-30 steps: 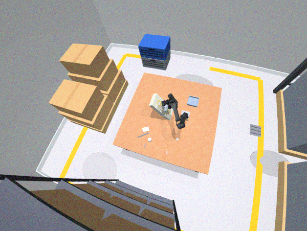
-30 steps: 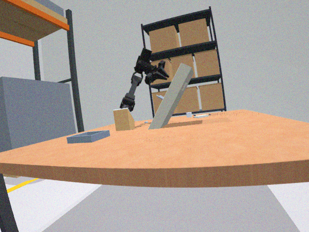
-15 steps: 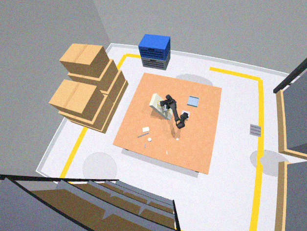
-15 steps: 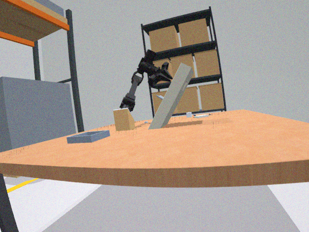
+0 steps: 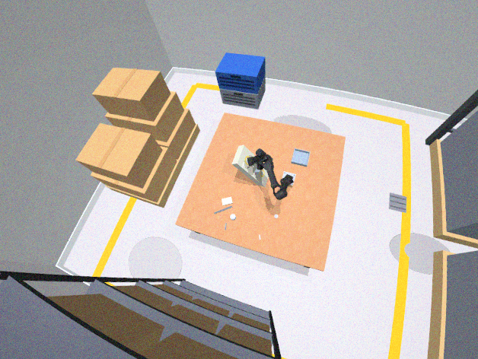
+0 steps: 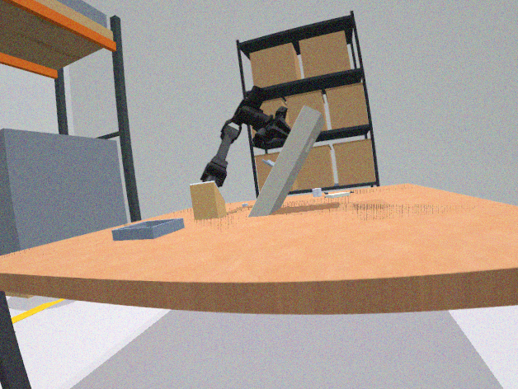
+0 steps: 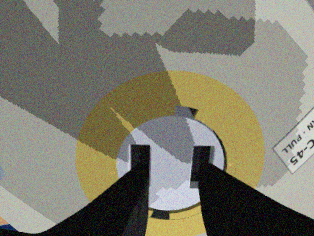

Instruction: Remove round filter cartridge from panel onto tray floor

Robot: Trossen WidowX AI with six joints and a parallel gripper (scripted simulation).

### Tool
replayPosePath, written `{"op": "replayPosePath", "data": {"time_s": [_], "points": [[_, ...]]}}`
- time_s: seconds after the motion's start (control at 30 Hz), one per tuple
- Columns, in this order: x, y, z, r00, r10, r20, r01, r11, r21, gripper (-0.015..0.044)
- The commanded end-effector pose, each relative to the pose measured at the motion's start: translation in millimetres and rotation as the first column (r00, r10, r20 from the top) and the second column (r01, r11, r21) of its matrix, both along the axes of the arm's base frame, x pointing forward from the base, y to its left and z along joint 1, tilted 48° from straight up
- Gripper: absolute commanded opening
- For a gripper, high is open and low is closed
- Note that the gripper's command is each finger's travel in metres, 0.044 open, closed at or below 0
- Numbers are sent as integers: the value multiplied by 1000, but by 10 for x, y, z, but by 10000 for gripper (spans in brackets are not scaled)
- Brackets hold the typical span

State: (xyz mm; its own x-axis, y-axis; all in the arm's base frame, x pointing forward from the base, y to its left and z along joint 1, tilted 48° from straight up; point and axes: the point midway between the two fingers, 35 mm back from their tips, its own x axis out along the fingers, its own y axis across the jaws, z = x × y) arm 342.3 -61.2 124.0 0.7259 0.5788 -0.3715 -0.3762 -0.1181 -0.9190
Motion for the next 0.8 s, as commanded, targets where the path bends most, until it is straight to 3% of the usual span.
{"op": "replayPosePath", "data": {"time_s": [0.0,0.77], "points": [[9,-4,-11,1000,-6,-5,6,1000,1,97],[29,0,-18,1000,-6,-5,6,1000,1,97]]}}
